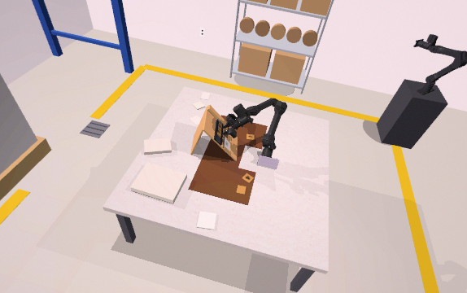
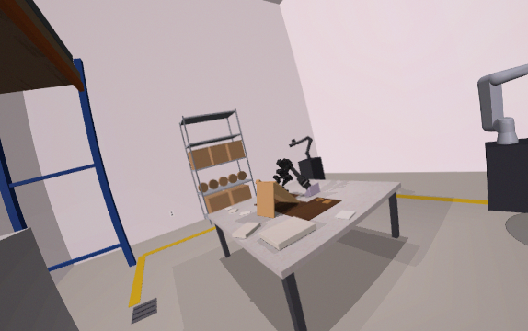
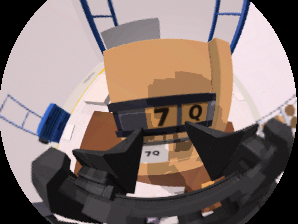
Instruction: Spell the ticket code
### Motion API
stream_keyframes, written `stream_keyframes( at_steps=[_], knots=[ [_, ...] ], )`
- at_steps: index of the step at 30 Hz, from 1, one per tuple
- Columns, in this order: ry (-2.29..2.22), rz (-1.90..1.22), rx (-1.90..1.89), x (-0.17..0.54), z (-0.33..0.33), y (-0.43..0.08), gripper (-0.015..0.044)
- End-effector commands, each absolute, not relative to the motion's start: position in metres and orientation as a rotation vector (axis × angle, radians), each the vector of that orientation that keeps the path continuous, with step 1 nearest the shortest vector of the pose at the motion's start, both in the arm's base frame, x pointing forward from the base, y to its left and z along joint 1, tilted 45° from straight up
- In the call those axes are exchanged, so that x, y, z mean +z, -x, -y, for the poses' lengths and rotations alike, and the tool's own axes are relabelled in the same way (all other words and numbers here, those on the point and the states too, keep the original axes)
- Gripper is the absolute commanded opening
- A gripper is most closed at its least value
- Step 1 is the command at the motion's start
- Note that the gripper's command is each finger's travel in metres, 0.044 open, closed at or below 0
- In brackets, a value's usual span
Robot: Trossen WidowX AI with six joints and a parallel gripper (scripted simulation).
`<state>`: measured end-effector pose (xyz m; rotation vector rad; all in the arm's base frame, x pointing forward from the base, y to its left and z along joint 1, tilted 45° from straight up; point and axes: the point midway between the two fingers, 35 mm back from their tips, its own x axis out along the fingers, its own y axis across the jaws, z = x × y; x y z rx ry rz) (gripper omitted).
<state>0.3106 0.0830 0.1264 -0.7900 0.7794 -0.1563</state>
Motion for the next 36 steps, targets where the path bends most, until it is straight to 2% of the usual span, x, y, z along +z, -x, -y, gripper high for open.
stream_keyframes(
  at_steps=[1, 22, 33, 36],
  knots=[
    [0.787, -0.776, -0.159, 0.1286, -0.0845, -0.3086, 0.0295],
    [0.787, -0.777, -0.159, 0.1355, -0.0894, -0.3022, 0.0295],
    [0.792, -0.782, -0.155, 0.1330, -0.0882, -0.3022, 0.0006],
    [0.792, -0.782, -0.155, 0.1330, -0.0882, -0.3022, 0.0000]
  ],
)
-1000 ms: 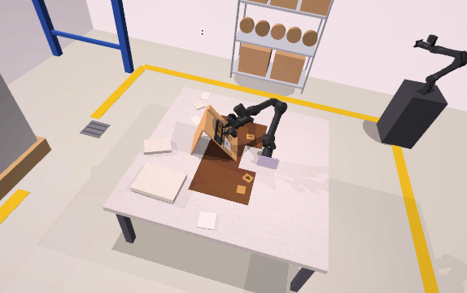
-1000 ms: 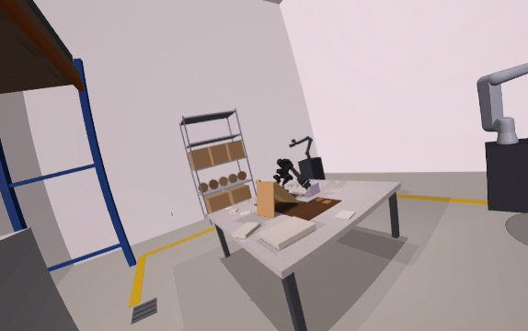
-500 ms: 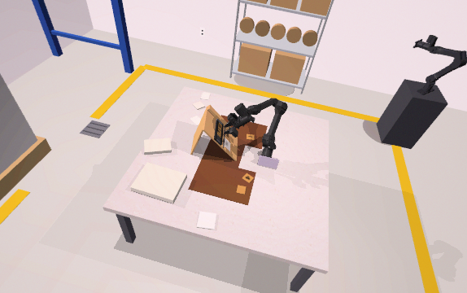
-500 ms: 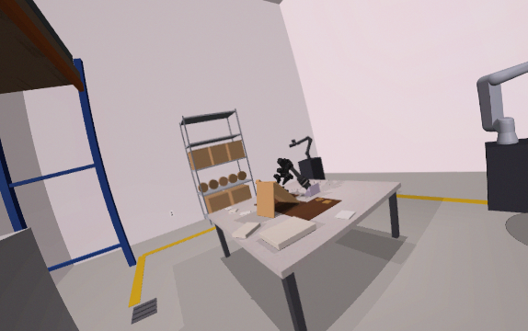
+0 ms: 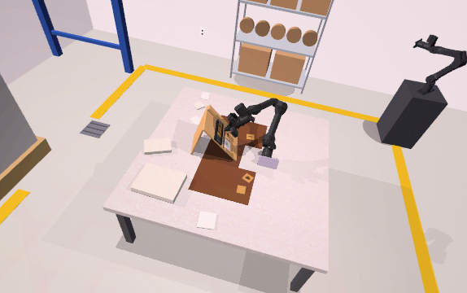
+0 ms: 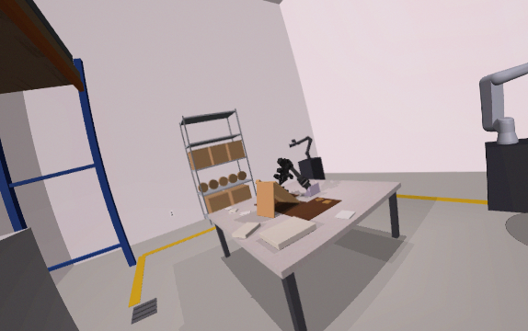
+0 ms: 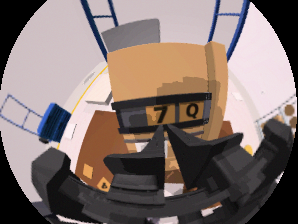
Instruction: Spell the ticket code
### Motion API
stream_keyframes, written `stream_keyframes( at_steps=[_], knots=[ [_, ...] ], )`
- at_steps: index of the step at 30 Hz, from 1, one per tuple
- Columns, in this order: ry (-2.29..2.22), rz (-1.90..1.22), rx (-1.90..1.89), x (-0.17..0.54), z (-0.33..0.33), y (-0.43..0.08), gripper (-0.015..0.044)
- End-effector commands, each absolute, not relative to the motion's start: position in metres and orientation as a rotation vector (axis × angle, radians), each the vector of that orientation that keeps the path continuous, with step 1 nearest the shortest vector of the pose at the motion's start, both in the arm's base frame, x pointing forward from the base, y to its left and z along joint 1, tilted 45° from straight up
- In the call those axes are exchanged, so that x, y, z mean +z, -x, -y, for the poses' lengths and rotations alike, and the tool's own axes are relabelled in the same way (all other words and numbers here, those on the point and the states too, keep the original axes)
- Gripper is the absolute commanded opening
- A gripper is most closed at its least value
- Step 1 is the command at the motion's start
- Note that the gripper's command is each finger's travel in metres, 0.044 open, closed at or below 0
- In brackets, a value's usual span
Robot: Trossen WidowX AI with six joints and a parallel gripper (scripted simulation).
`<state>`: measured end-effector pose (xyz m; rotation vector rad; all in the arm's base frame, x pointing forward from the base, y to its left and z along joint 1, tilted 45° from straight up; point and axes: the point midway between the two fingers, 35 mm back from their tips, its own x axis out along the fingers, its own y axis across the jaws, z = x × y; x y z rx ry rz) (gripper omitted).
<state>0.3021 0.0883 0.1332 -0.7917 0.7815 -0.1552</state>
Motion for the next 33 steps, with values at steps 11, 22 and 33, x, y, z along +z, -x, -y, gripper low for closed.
stream_keyframes(
  at_steps=[11, 22, 33],
  knots=[
    [0.776, -0.910, -0.172, 0.129, -0.098, -0.312, 0.0000],
    [0.732, -1.312, -0.349, 0.114, -0.116, -0.326, 0.0000],
    [0.727, -1.428, -0.446, 0.112, -0.119, -0.327, 0.0000]
  ],
)
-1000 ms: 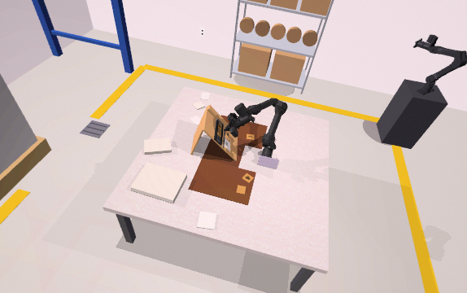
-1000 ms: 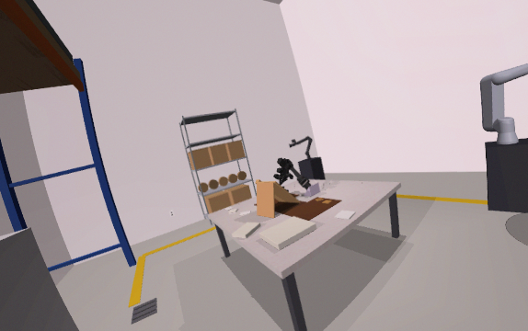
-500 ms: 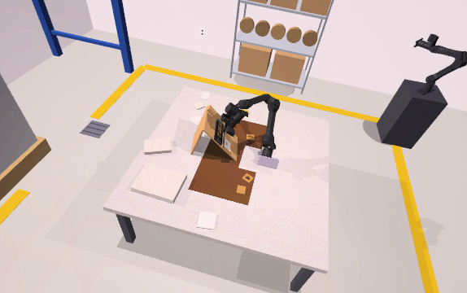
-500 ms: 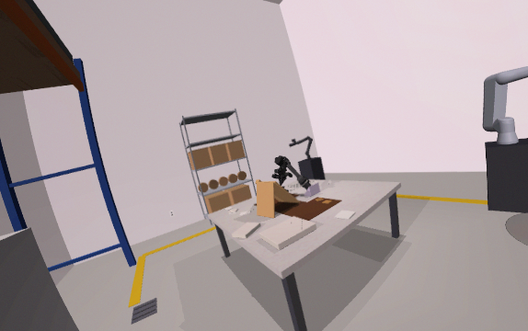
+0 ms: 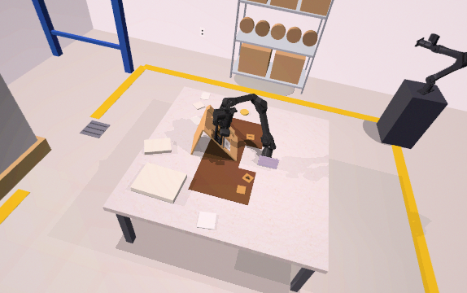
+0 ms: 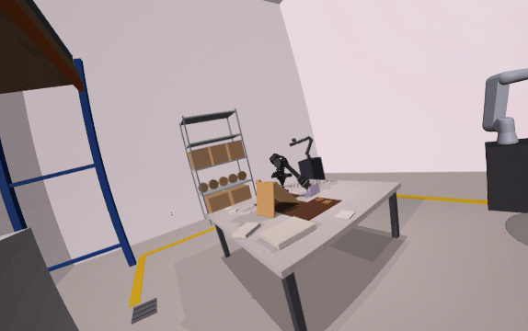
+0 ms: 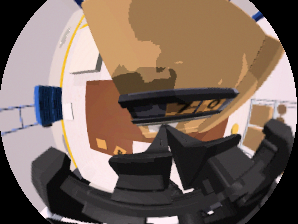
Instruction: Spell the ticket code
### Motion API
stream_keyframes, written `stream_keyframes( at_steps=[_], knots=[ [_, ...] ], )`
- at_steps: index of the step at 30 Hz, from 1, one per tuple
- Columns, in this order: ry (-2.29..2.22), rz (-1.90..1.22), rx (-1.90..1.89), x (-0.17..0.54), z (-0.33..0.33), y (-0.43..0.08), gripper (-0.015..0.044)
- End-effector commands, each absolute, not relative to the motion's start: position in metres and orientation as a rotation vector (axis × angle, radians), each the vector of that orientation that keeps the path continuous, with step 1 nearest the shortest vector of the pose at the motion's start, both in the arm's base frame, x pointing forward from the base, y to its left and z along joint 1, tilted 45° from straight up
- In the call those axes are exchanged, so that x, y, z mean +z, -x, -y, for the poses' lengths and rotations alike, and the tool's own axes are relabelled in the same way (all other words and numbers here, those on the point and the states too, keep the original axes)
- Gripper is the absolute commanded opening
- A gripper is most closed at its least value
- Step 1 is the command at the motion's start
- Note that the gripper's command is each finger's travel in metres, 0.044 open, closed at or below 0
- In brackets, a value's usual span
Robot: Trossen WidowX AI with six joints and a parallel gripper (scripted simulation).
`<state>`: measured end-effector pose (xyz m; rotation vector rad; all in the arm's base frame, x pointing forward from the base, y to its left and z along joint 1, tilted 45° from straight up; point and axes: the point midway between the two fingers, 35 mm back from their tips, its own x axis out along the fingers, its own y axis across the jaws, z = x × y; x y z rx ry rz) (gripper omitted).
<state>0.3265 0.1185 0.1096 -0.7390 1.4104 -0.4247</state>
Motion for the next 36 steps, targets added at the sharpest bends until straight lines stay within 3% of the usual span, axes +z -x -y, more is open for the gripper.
stream_keyframes(
  at_steps=[1, 36],
  knots=[
    [0.727, -1.428, -0.446, 0.112, -0.119, -0.327, 0.0000],
    [0.726, -1.427, -0.446, 0.101, -0.112, -0.340, 0.0000]
  ],
)
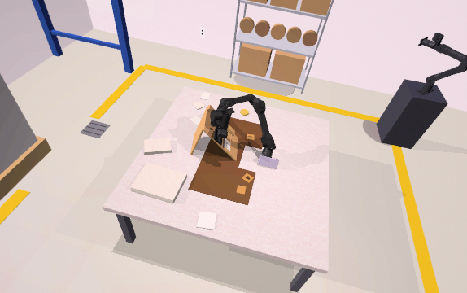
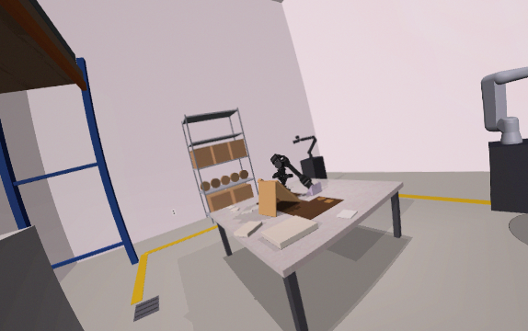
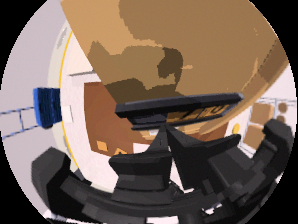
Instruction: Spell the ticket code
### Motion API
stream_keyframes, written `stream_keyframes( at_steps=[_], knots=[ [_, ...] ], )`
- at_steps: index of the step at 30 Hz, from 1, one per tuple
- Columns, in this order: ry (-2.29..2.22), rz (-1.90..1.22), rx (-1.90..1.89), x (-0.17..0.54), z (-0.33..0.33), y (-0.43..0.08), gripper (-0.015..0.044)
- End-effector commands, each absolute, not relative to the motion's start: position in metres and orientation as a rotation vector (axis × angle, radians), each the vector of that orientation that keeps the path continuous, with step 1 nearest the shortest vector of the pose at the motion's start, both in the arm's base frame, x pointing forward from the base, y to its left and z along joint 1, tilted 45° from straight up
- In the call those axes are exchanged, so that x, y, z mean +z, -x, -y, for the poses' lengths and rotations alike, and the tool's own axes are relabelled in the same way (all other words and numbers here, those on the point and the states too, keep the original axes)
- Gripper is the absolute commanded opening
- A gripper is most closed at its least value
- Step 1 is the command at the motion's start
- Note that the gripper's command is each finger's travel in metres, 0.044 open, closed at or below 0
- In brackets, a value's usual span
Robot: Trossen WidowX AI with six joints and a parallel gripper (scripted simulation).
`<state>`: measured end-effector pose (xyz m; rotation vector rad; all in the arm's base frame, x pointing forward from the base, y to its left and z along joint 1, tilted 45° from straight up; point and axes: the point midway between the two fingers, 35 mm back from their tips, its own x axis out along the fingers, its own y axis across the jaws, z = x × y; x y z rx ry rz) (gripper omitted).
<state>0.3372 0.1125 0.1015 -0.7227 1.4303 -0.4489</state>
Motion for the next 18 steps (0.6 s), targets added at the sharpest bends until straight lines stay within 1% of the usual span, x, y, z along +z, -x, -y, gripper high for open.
stream_keyframes(
  at_steps=[1, 18],
  knots=[
    [0.726, -1.427, -0.446, 0.1011, -0.1119, -0.3399, 0.0000],
    [0.726, -1.426, -0.447, 0.0971, -0.1086, -0.3466, 0.0000]
  ],
)
